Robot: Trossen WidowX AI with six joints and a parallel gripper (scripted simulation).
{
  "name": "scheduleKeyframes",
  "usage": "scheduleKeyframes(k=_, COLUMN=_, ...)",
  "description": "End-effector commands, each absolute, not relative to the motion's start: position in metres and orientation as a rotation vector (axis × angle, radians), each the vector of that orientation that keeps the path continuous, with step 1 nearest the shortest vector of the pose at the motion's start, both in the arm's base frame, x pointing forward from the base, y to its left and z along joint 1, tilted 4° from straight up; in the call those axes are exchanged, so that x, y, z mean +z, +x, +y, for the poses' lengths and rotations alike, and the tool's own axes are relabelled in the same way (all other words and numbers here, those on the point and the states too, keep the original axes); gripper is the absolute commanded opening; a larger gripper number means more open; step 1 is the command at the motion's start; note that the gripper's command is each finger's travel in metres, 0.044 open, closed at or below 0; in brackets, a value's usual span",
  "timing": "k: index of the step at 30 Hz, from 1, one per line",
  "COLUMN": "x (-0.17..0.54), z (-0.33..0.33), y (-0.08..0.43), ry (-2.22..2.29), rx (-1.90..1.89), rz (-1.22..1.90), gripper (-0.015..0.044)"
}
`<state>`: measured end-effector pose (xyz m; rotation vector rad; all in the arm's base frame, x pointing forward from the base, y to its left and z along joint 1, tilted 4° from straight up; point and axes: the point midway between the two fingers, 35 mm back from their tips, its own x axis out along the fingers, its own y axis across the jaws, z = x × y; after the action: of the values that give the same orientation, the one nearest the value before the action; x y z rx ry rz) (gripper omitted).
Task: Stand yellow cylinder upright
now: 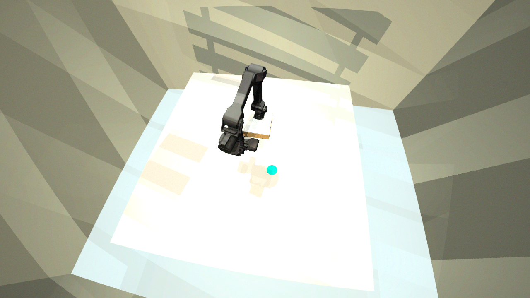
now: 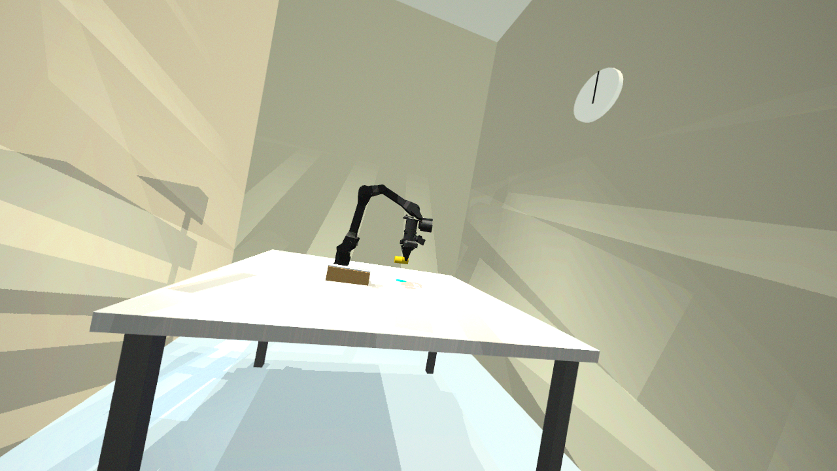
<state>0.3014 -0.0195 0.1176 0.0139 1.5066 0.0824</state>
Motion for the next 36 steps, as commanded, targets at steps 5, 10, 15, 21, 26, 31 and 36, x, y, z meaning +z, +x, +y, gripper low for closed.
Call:
scheduleKeyframes(k=5, x=0.122, z=-0.003, y=0.308, ry=-0.101, rx=0.188, rz=1.498, gripper=0.0105)
scheduleKeyframes(k=10, x=0.124, z=0.008, y=0.312, ry=-0.163, rx=0.248, rz=1.491, gripper=0.0105)
scheduleKeyframes(k=15, x=0.125, z=0.018, y=0.315, ry=-0.226, rx=0.308, rz=1.483, gripper=0.0105)
scheduleKeyframes(k=21, x=0.127, z=0.031, y=0.318, ry=-0.300, rx=0.380, rz=1.471, gripper=0.0105)
scheduleKeyframes(k=26, x=0.129, z=0.042, y=0.320, ry=-0.362, rx=0.440, rz=1.458, gripper=0.0105)
scheduleKeyframes(k=31, x=0.131, z=0.053, y=0.321, ry=-0.424, rx=0.499, rz=1.444, gripper=0.0105)
scheduleKeyframes(k=36, x=0.132, z=0.064, y=0.323, ry=-0.486, rx=0.559, rz=1.428, gripper=0.0105)
